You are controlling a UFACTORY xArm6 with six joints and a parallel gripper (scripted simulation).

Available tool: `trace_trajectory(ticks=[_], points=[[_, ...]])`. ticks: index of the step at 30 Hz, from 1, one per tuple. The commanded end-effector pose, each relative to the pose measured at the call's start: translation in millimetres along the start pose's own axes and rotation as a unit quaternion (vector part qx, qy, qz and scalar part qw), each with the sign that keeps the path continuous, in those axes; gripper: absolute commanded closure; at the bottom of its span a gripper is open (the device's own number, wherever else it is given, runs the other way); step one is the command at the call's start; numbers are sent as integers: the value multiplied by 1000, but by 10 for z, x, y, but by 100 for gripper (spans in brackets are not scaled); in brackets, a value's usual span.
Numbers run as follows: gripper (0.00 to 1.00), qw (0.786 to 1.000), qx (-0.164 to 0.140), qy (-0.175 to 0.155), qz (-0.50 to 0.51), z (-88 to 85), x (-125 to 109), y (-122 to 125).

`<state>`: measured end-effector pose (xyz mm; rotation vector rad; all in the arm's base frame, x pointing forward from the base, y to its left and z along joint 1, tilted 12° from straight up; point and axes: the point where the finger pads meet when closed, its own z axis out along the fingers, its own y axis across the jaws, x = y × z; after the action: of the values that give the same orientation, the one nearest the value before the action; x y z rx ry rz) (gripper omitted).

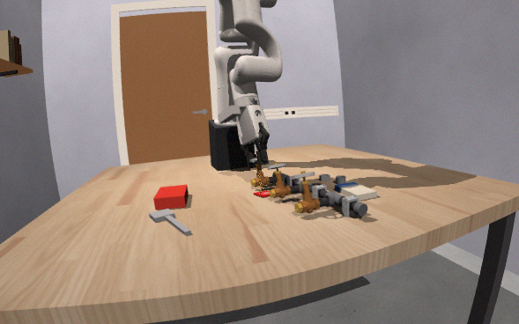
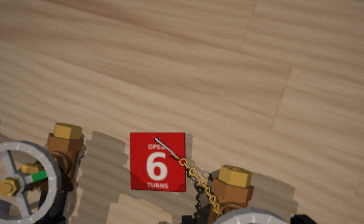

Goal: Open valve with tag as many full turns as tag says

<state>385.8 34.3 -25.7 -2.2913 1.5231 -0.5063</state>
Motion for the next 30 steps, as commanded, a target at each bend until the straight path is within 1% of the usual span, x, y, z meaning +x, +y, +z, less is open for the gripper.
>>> trace_trajectory(ticks=[1, 4, 6, 8, 10, 14, 18, 23, 25, 26, 28, 30], points=[[100, 996, 0, 6, -90, -2, 3, -9], [100, 987, 0, 6, -163, -2, 3, -9], [100, 976, 0, 6, -216, -2, 3, -9], [100, 976, 0, 6, -216, -2, 3, -9], [100, 962, -1, 6, -272, -2, 3, -9], [100, 926, -1, 4, -376, -2, 3, -9], [100, 883, -2, -1, -470, -2, 3, -9], [100, 815, -2, -8, -579, -2, 3, -9], [100, 815, -2, -8, -579, -2, 3, -9], [100, 771, -2, -5, -637, -2, 3, -9], [100, 749, -2, -10, -662, -2, 3, -9], [100, 719, -2, -13, -695, -2, 3, -9]])
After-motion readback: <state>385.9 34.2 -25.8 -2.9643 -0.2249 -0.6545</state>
